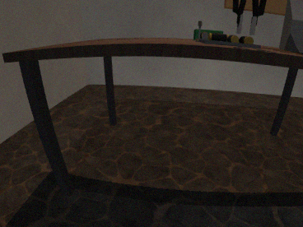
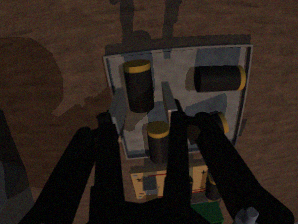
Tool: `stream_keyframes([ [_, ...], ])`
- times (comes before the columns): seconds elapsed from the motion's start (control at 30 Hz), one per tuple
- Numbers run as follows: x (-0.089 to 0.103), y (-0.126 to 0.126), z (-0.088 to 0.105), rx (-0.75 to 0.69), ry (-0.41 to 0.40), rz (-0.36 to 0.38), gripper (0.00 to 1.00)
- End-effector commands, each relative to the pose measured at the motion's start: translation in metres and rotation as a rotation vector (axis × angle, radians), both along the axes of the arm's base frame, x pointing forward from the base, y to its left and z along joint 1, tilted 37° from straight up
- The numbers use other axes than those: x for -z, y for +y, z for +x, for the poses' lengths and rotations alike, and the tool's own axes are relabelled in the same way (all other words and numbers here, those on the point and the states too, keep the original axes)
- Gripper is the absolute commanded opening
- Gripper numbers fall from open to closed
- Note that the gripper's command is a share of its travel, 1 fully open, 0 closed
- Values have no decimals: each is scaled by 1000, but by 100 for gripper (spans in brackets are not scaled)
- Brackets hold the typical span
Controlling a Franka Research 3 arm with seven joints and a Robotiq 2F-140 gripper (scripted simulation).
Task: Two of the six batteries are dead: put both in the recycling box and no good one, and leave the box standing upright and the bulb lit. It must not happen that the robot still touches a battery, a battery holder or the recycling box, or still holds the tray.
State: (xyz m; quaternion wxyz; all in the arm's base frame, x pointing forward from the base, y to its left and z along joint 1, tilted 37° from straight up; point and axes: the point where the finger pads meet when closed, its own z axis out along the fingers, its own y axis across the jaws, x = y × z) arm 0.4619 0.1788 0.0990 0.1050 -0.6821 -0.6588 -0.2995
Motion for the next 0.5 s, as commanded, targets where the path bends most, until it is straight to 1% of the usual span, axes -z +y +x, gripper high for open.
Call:
stream_keyframes([
  [0.0,-11,-5,-6,15,24,17,29],
  [0.2,-26,-15,-11,15,24,17,29],
  [0.47,-27,-16,-12,15,25,17,29],
])
